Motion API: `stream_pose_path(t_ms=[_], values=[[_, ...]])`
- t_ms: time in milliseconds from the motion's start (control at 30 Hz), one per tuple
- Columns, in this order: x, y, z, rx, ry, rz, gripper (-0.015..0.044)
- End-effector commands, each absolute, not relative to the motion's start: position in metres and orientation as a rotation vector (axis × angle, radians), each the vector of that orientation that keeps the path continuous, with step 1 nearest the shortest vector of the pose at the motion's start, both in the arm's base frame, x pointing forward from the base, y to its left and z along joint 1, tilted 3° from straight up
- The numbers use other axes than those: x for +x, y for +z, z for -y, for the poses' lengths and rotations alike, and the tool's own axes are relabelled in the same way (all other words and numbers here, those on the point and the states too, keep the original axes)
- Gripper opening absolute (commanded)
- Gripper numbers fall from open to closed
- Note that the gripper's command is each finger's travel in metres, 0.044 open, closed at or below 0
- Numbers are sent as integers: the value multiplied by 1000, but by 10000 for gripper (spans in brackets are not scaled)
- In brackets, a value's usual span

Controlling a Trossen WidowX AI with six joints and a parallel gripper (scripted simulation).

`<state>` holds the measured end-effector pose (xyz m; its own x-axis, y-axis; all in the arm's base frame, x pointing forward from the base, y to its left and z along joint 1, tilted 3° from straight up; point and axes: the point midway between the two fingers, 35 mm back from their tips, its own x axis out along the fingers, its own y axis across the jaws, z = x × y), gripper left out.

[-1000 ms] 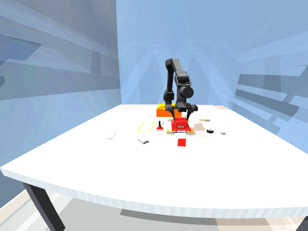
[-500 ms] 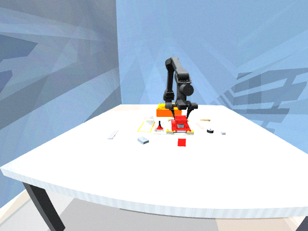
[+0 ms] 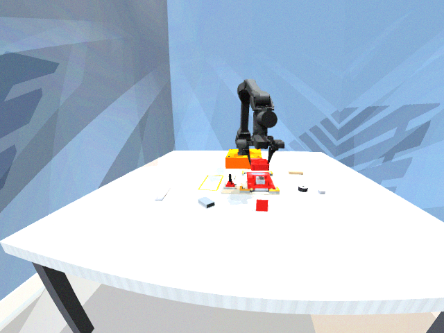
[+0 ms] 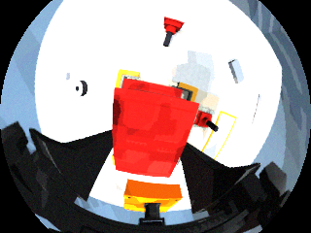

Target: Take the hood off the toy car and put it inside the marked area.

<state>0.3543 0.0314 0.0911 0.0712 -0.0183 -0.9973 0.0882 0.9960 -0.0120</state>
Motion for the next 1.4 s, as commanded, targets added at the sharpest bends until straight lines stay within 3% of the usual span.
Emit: stream_pose_path(t_ms=[0,1367], values=[[354,91,-17,61,-84,-1497,0],[310,96,128,52,-96,-1497,0]])
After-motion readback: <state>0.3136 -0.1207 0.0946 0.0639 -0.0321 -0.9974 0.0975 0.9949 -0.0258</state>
